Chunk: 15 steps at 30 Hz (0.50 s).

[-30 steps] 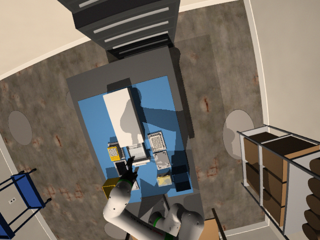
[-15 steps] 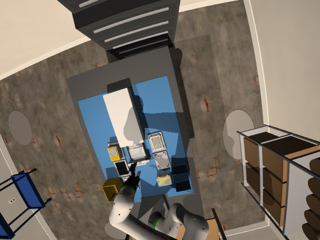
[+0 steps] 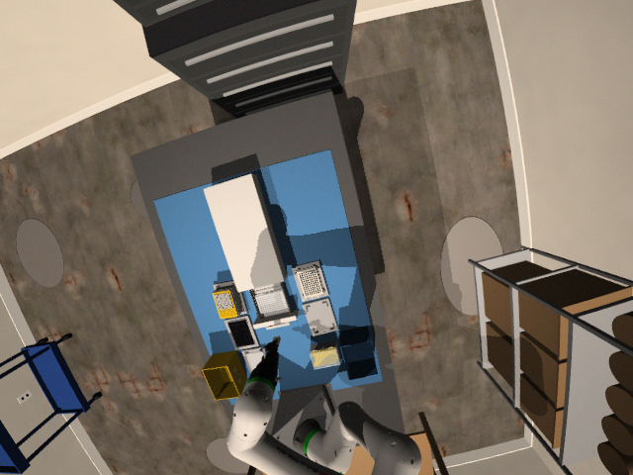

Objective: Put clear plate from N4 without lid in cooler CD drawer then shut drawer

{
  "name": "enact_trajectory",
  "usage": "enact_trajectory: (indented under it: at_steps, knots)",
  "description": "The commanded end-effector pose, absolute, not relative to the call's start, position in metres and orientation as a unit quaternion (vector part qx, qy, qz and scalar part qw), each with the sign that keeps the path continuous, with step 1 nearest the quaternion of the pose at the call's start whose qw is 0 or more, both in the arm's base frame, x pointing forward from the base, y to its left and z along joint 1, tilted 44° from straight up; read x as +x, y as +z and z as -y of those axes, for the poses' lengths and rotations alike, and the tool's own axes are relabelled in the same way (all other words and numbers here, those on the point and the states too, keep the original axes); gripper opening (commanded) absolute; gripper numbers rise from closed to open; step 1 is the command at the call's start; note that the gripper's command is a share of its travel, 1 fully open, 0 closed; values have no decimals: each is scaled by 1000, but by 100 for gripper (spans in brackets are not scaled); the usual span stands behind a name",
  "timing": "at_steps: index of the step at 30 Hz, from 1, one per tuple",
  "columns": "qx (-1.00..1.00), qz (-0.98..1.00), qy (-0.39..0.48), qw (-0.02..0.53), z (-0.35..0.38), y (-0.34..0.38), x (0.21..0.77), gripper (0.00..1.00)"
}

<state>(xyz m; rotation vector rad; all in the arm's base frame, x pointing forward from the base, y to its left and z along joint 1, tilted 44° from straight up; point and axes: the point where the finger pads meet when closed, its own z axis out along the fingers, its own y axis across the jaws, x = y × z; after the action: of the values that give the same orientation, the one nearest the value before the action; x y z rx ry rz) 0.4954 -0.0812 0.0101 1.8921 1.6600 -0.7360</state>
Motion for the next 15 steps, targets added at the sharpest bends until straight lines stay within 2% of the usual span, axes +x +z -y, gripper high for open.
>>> enact_trajectory:
  at_steps: [1, 15]
  knots:
    - [697, -612, -270, 257, 81, 7, 480, 0]
    - [697, -612, -270, 257, 82, 6, 476, 0]
